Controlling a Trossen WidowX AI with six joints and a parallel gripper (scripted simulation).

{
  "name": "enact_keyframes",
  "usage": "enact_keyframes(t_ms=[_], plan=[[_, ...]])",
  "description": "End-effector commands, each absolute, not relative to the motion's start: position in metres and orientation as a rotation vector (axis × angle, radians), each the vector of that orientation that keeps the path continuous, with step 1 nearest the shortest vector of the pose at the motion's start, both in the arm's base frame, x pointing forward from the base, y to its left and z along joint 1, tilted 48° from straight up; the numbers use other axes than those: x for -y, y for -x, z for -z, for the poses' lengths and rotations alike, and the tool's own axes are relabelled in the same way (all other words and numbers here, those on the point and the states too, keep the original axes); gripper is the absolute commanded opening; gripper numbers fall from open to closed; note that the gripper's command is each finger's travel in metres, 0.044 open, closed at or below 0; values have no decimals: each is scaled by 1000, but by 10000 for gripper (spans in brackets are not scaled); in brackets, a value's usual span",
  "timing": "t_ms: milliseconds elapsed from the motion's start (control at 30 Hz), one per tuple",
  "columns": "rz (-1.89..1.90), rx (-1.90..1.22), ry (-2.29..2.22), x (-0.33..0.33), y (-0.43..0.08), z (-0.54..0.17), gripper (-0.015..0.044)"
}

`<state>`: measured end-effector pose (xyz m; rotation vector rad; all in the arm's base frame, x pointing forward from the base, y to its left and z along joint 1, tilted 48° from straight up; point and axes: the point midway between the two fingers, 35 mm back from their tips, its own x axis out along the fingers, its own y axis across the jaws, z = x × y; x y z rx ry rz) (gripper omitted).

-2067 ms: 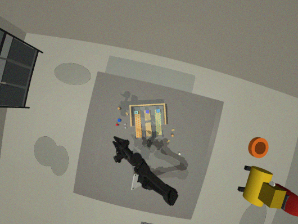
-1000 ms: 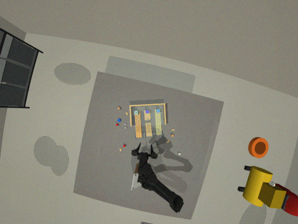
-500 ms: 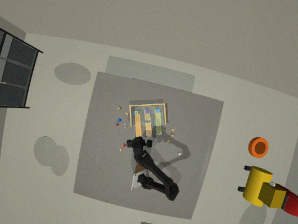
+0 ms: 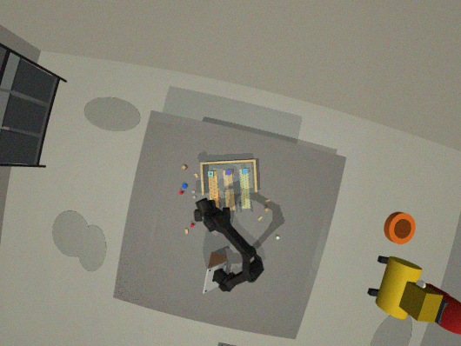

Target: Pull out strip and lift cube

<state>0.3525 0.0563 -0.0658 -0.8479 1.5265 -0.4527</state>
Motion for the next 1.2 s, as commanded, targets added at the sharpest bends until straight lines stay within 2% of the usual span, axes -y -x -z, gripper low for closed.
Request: enact_keyframes(t_ms=[0, 1167], plan=[[461, -1540, 840, -56, -353, 68, 0], [462, -1539, 841, -14, -355, 107, 0]])
